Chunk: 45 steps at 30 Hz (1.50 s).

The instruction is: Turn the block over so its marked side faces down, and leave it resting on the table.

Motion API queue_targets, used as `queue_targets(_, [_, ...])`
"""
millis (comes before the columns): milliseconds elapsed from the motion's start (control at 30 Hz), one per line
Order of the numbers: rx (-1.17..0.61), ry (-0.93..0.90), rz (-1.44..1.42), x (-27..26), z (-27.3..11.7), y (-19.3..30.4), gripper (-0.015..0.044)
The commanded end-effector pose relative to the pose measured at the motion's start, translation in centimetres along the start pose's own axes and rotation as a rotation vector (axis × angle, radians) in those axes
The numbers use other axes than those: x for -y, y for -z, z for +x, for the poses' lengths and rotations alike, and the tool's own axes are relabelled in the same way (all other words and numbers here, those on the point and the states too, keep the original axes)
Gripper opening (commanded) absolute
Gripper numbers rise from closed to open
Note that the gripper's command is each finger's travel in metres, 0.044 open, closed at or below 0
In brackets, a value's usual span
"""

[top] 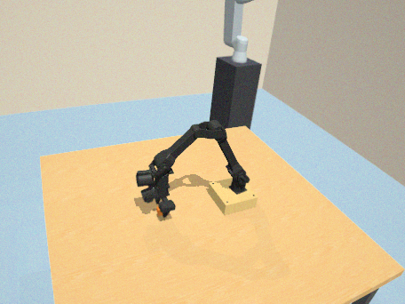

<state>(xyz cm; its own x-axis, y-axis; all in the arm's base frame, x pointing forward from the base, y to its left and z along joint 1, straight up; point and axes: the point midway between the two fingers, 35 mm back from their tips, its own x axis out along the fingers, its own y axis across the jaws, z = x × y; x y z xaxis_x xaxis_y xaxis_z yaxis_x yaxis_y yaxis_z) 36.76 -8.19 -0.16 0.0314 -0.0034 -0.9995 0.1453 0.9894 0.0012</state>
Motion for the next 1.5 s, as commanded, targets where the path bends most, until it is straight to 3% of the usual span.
queue_targets(0, [0.001, 0.003, 0.004, 0.0, 0.3, 0.0, 0.0387])
queue_targets(333, [0.001, 0.003, 0.004, 0.0, 0.3, 0.0, 0.0125])
queue_targets(867, [0.001, 0.003, 0.004, 0.0, 0.1, 0.0, 0.0000])
queue_targets(1033, [0.001, 0.003, 0.004, 0.0, -2.7, 0.0, 0.0000])
queue_targets(1467, [0.115, 0.002, 0.006, 0.1, -2.1, -0.3, 0.0000])
